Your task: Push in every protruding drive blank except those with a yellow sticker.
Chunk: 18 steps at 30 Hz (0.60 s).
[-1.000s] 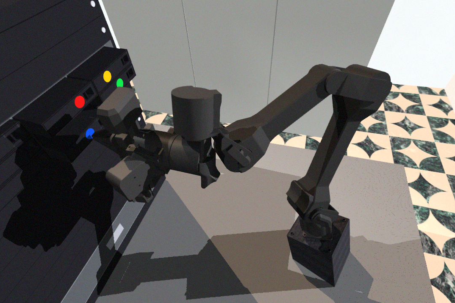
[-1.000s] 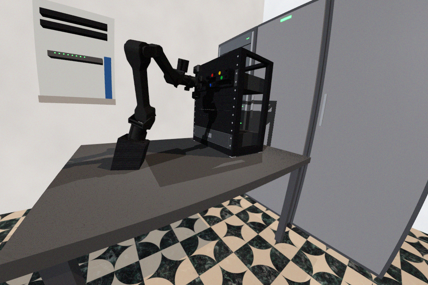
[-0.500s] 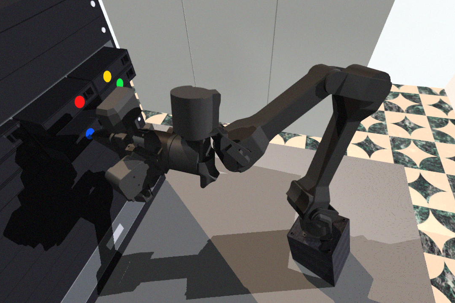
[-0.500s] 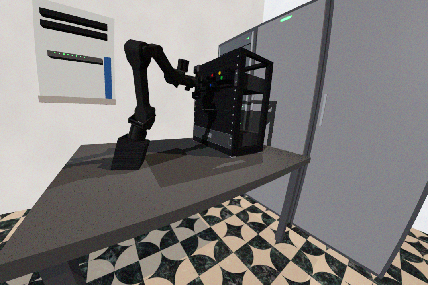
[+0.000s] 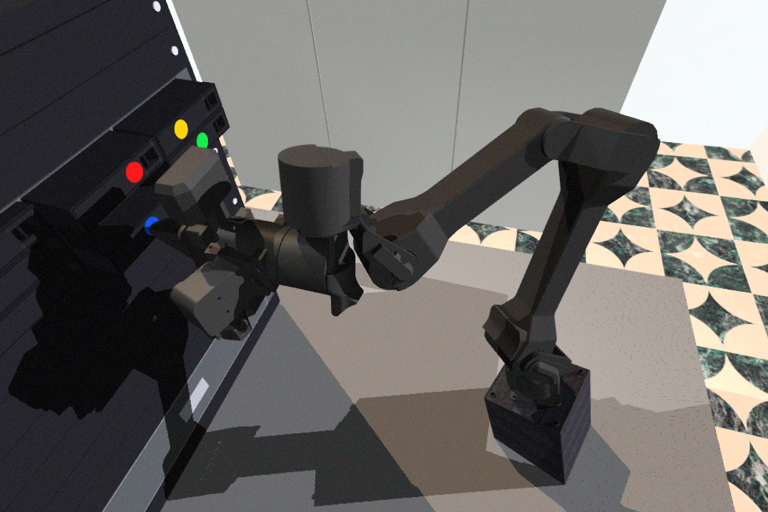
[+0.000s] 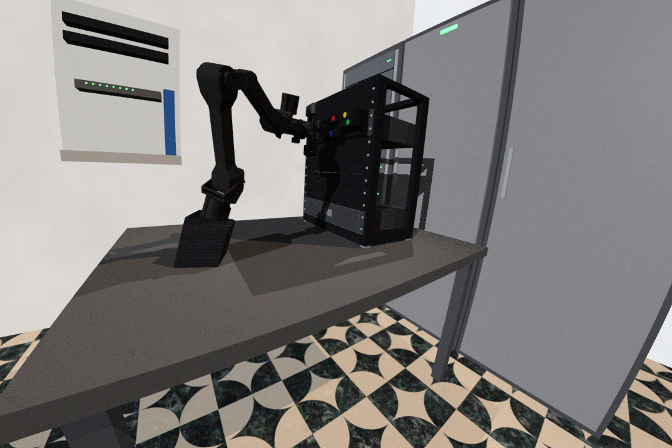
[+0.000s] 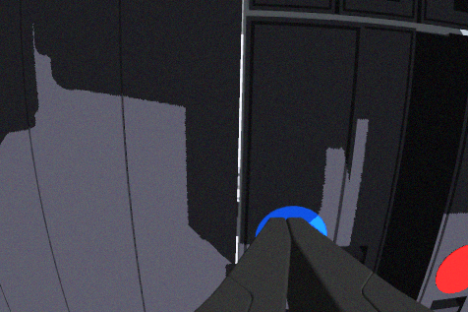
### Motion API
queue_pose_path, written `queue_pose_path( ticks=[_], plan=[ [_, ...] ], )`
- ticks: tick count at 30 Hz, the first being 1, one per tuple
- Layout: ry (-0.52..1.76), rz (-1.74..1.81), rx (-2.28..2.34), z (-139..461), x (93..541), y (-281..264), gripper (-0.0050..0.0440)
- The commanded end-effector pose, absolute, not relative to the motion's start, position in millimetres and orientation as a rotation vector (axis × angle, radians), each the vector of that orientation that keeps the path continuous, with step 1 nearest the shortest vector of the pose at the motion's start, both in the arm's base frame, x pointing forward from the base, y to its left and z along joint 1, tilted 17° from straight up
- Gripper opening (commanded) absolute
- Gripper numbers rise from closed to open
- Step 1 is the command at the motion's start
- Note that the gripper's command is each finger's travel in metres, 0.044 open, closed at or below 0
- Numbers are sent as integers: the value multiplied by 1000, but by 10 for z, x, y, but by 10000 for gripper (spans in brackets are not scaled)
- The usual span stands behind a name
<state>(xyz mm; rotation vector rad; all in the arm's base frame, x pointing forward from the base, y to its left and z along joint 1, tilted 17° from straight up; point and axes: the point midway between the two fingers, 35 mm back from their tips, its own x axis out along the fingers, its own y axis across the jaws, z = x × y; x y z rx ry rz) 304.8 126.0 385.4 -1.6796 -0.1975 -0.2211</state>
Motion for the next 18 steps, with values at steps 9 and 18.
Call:
queue_pose_path(
  ticks=[9,18],
  plan=[
    [-213,-235,-1662,3982,3098,1254,0],
    [-213,-235,-1662,4000,3134,1254,0]
  ],
)
